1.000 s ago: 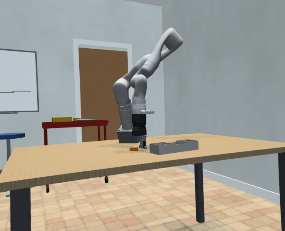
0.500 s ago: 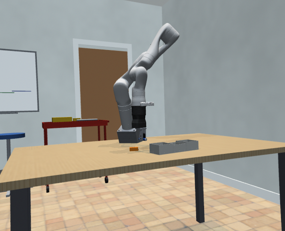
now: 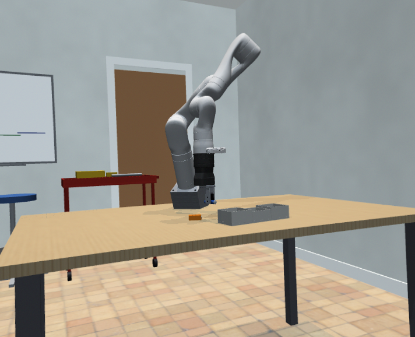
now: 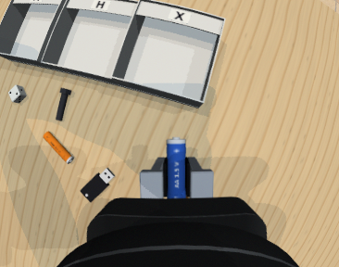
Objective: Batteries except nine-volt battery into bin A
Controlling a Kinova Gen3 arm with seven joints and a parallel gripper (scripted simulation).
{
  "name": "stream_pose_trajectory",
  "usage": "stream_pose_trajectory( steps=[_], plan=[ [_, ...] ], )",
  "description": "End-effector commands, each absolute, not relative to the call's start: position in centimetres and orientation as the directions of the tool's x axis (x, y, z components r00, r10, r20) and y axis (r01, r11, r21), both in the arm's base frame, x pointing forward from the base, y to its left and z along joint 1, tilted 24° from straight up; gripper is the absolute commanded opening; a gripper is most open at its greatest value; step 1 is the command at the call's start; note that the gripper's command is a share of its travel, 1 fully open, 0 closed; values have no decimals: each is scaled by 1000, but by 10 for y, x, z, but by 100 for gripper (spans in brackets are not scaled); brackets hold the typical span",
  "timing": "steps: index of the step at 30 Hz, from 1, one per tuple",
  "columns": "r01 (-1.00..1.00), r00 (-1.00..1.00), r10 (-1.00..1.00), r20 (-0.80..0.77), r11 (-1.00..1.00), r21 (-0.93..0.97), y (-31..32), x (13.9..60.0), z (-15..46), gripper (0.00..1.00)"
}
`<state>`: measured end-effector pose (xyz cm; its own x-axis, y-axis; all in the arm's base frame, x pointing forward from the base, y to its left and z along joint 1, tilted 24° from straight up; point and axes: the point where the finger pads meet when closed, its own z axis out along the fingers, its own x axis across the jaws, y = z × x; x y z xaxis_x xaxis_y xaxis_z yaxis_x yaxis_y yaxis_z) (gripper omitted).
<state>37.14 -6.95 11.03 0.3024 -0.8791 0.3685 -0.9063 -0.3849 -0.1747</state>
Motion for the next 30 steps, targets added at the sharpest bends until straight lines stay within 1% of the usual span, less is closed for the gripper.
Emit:
stream_pose_trajectory(
  steps=[1,11,30],
  plan=[
    [-906,303,-879,369,-385,-176,-69,372,111,31],
    [-906,303,-879,368,-385,-176,-68,370,117,31],
    [-906,303,-879,368,-386,-176,26,407,100,31]
  ],
)
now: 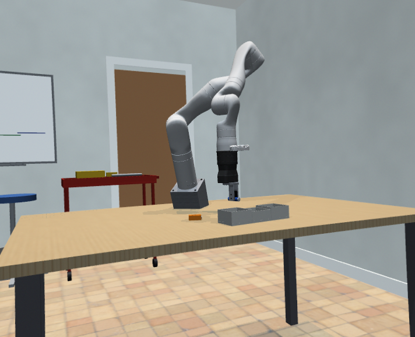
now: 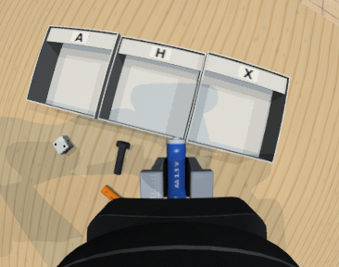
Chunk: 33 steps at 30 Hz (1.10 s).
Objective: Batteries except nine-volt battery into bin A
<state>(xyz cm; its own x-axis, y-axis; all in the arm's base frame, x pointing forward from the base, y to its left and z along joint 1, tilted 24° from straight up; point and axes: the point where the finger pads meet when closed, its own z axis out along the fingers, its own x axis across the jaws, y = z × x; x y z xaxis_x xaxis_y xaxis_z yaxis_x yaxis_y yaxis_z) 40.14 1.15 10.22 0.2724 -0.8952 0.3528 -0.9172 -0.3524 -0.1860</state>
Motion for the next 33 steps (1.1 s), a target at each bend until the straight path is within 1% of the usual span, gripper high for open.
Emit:
stream_pose_trajectory(
  steps=[1,7,8,10,12,18,23,25,27,33],
  plan=[
    [-906,303,-879,368,-386,-176,31,410,99,31],
    [-906,303,-879,368,-386,-176,62,422,94,31],
    [-890,348,-859,377,-429,-157,68,424,93,31],
    [-890,348,-859,377,-429,-157,68,424,93,31],
    [-850,435,-812,390,-513,-119,79,429,91,31],
    [-684,667,-624,408,-730,2,112,442,85,31],
    [-498,815,-424,395,-861,103,135,452,81,31],
    [-414,861,-336,383,-899,142,135,452,81,31],
    [-414,861,-336,383,-899,142,135,452,81,31],
    [-141,945,-55,324,-958,248,135,452,81,31]
  ],
)
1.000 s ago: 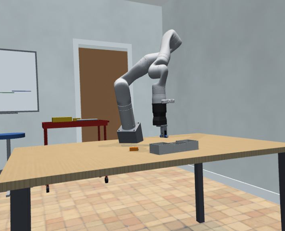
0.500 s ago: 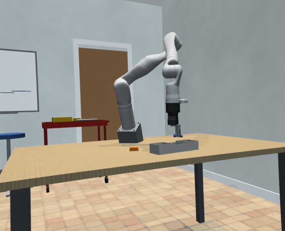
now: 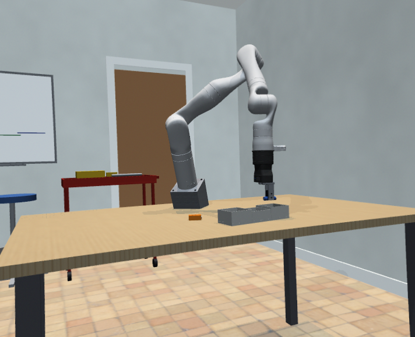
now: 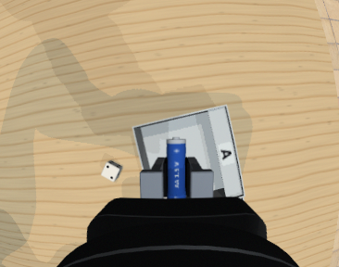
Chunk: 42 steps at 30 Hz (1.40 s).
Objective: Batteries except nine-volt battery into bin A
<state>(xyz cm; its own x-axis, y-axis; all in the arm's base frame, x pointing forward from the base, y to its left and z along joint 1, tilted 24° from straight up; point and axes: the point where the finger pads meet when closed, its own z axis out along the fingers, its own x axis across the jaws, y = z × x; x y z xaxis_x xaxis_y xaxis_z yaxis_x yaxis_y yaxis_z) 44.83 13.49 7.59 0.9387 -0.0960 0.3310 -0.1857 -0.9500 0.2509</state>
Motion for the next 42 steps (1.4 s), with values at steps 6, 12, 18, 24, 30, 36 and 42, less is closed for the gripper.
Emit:
stream_pose_trajectory(
  steps=[6,12,18,24,30,36,42],
  plan=[
    [28,955,115,275,-953,302,135,453,81,31],
    [28,955,115,275,-953,302,135,453,82,31],
    [28,955,115,275,-953,302,135,453,81,31],
    [28,955,115,275,-953,302,134,453,78,31],
    [28,955,115,275,-953,302,132,456,70,31],
    [28,955,115,275,-953,302,129,459,59,31],
    [28,955,115,275,-953,302,125,463,48,31]
  ],
)
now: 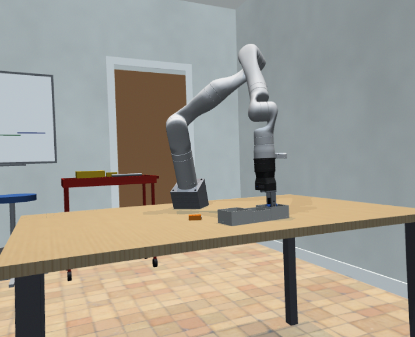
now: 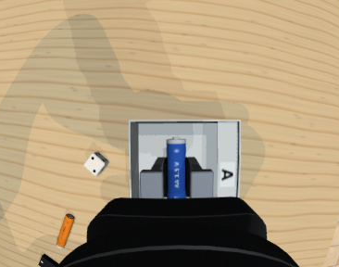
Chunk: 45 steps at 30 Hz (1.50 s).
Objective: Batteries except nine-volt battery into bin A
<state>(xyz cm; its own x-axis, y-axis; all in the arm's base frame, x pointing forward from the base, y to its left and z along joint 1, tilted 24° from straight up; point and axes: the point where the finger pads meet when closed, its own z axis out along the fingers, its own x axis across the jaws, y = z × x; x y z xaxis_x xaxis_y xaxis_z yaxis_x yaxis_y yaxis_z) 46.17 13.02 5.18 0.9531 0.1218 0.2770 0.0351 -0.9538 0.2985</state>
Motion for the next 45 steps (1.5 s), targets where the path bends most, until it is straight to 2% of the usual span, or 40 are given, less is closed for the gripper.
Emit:
stream_pose_trajectory(
  steps=[1,25,26,45],
  plan=[
    [28,955,115,275,-953,302,125,464,47,31],
    [28,955,115,275,-953,302,120,467,35,31],
    [28,955,115,275,-953,302,120,467,35,60],
    [28,955,115,275,-953,302,121,466,37,60]
  ],
)
